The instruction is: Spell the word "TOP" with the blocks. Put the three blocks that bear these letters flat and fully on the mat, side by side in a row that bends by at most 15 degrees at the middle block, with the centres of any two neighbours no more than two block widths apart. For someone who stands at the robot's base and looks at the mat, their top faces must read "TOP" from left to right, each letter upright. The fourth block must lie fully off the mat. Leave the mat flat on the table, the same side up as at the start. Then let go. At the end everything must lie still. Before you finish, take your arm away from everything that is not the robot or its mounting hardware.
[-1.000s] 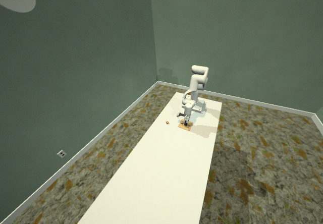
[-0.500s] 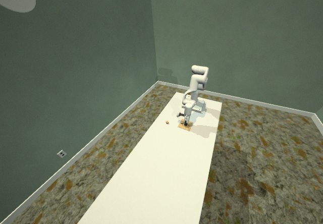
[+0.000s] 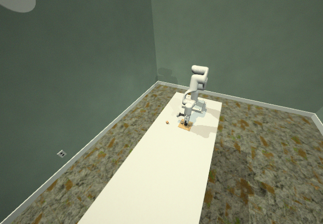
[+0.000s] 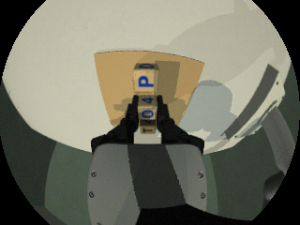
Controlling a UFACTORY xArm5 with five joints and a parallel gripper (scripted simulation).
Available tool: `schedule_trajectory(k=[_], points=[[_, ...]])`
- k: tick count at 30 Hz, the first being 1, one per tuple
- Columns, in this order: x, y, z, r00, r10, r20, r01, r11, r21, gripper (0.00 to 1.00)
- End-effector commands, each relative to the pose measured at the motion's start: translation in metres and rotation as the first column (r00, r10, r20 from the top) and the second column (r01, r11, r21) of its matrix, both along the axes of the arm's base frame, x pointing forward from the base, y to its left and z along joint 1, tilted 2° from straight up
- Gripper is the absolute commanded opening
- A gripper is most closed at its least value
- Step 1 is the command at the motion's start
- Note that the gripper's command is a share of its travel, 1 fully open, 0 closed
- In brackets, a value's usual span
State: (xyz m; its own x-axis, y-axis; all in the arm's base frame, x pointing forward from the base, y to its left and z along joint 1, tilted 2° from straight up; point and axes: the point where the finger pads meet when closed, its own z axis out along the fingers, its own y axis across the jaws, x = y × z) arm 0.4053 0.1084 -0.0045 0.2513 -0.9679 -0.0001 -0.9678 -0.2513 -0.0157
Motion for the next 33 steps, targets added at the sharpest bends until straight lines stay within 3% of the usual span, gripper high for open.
schedule_trajectory(k=[1, 4, 11, 15, 19, 33], points=[[0.0013, 0.0003, 0.0011, 1.0, 0.0, 0.003, 0.0, 1.0, 0.001, 0.21], [0.0013, 0.0003, 0.0011, 1.0, 0.0, 0.003, 0.0, 1.0, 0.001, 0.21], [0.0013, 0.0003, 0.0011, 1.0, 0.0, 0.003, 0.0, 1.0, 0.001, 0.34], [0.0013, 0.0003, 0.0011, 1.0, 0.0, 0.003, 0.0, 1.0, 0.001, 0.34], [0.0013, 0.0003, 0.0011, 1.0, 0.0, 0.003, 0.0, 1.0, 0.001, 0.42], [0.0012, 0.0004, 0.0027, 1.0, 0.0, 0.003, 0.0, 1.0, 0.001, 0.42]])
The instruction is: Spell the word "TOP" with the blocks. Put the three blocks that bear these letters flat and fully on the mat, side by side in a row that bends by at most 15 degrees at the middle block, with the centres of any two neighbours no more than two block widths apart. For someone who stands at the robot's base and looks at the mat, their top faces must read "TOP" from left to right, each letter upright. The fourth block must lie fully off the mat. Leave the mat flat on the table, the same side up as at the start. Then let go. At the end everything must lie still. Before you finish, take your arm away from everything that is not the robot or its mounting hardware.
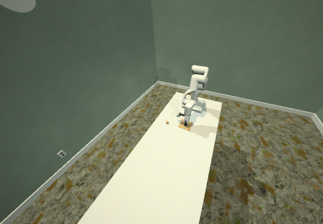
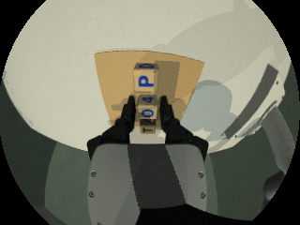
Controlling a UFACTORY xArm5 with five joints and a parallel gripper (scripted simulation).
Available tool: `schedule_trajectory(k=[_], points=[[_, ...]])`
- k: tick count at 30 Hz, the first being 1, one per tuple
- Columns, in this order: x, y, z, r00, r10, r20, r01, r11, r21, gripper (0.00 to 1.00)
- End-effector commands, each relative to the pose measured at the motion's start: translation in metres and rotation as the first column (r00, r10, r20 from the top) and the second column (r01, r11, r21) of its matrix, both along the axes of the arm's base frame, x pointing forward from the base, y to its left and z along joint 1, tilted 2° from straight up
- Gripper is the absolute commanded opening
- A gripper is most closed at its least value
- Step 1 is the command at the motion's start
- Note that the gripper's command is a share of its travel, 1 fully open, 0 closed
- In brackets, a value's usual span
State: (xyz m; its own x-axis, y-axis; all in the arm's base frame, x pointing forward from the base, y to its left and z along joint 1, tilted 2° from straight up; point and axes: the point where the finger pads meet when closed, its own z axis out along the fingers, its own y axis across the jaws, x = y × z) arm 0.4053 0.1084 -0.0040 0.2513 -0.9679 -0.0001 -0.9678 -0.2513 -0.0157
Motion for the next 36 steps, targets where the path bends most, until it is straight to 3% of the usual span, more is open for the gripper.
schedule_trajectory(k=[1, 6, 14, 22, 28, 29, 36], points=[[0.001, 0.0, 0.004, 1.0, 0.0, 0.003, 0.0, 1.0, 0.001, 0.42], [0.001, 0.001, 0.019, 1.0, 0.0, 0.003, 0.0, 1.0, 0.001, 0.42], [0.0, -0.001, 0.062, 1.0, 0.0, 0.003, 0.0, 1.0, 0.001, 0.42], [0.0, -0.002, 0.085, 1.0, 0.0, 0.003, 0.0, 1.0, 0.001, 0.42], [0.0, -0.002, 0.09, 1.0, 0.0, 0.003, 0.0, 1.0, 0.001, 0.42], [0.0, -0.002, 0.09, 1.0, 0.0, 0.003, 0.0, 1.0, 0.001, 1.0], [0.0, -0.002, 0.09, 1.0, 0.0, 0.003, 0.0, 1.0, 0.001, 1.0]])
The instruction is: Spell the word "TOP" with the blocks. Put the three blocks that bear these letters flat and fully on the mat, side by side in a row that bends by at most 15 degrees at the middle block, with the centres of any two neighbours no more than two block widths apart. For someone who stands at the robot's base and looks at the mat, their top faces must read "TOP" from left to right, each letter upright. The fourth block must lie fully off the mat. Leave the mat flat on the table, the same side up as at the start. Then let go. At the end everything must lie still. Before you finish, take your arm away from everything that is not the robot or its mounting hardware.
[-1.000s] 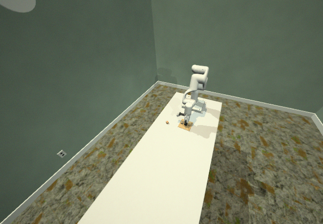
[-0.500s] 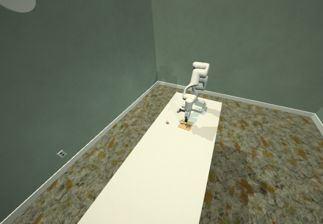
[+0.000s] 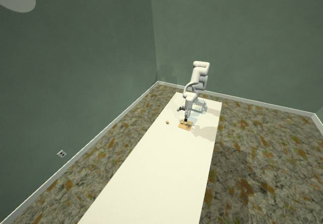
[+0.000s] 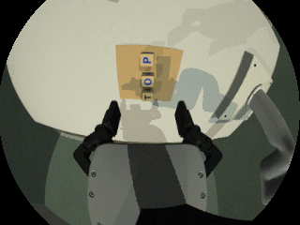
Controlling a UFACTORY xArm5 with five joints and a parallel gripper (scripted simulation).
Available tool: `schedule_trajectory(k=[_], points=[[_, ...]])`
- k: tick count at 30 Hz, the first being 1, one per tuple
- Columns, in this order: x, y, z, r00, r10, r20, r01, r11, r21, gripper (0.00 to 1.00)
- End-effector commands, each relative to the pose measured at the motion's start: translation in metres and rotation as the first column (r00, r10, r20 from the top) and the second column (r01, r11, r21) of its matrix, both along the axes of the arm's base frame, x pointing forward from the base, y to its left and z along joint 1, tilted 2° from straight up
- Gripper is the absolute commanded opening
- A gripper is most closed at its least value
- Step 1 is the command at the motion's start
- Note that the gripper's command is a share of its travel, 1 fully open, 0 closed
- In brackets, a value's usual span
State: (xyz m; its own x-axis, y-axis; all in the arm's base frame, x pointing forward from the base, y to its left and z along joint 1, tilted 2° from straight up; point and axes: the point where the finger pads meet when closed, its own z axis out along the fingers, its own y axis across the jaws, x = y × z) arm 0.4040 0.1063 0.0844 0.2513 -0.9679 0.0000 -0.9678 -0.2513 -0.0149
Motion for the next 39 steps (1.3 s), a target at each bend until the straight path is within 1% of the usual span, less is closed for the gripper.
schedule_trajectory(k=[1, 16, 20, 24, 29, 31, 36, 39], points=[[0.001, 0.0, 0.002, 1.0, 0.0, 0.004, 0.0, 1.0, 0.001, 1.0], [0.001, 0.0, 0.002, 1.0, 0.0, 0.004, 0.0, 1.0, 0.001, 1.0], [0.001, 0.001, 0.006, 1.0, 0.0, 0.004, 0.0, 1.0, 0.001, 1.0], [0.001, 0.001, 0.019, 1.0, 0.0, 0.004, 0.0, 1.0, 0.001, 1.0], [0.001, 0.0, 0.043, 1.0, 0.0, 0.004, 0.0, 1.0, 0.001, 1.0], [0.001, 0.0, 0.043, 1.0, 0.0, 0.004, 0.0, 1.0, 0.001, 1.0], [0.0, 0.0, 0.067, 1.0, 0.0, 0.004, 0.0, 1.0, 0.001, 1.0], [0.0, -0.001, 0.077, 1.0, 0.0, 0.004, 0.0, 1.0, 0.001, 1.0]])
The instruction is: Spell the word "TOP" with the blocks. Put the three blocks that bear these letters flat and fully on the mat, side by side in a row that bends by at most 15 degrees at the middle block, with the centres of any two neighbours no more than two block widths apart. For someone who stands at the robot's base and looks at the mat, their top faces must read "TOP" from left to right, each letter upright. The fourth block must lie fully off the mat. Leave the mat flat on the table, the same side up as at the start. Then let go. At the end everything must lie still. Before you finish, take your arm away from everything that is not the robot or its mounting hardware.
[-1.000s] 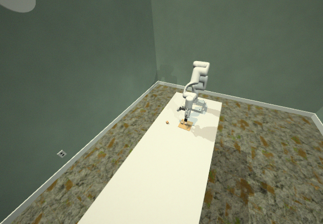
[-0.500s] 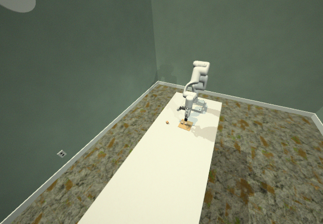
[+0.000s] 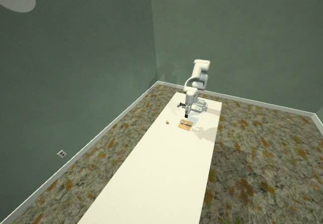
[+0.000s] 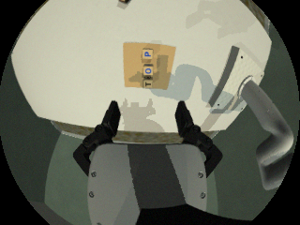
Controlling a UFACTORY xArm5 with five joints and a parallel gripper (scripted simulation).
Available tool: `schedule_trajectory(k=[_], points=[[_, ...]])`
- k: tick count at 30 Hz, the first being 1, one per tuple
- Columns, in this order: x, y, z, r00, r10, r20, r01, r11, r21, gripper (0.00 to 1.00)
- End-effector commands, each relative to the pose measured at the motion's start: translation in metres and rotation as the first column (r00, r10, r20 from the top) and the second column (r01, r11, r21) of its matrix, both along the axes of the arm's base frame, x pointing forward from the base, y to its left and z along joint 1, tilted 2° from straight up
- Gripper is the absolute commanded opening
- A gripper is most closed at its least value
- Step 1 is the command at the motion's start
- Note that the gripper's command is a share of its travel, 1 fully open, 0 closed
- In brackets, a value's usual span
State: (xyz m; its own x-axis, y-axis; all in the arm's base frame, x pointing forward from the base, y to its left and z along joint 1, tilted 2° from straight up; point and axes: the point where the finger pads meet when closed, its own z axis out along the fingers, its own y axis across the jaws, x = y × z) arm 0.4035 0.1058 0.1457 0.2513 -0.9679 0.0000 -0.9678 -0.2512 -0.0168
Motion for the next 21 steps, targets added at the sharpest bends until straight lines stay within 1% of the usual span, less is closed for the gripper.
schedule_trajectory(k=[1, 5, 21], points=[[0.0005, -0.0002, 0.0184, 1.0, 0.0, 0.002, 0.0, 1.0, 0.001, 1.0], [0.0004, -0.0003, 0.0231, 1.0, 0.0, 0.002, 0.0, 1.0, 0.001, 1.0], [0.0004, -0.0003, 0.0233, 1.0, 0.0, 0.002, 0.0, 1.0, 0.001, 1.0]])
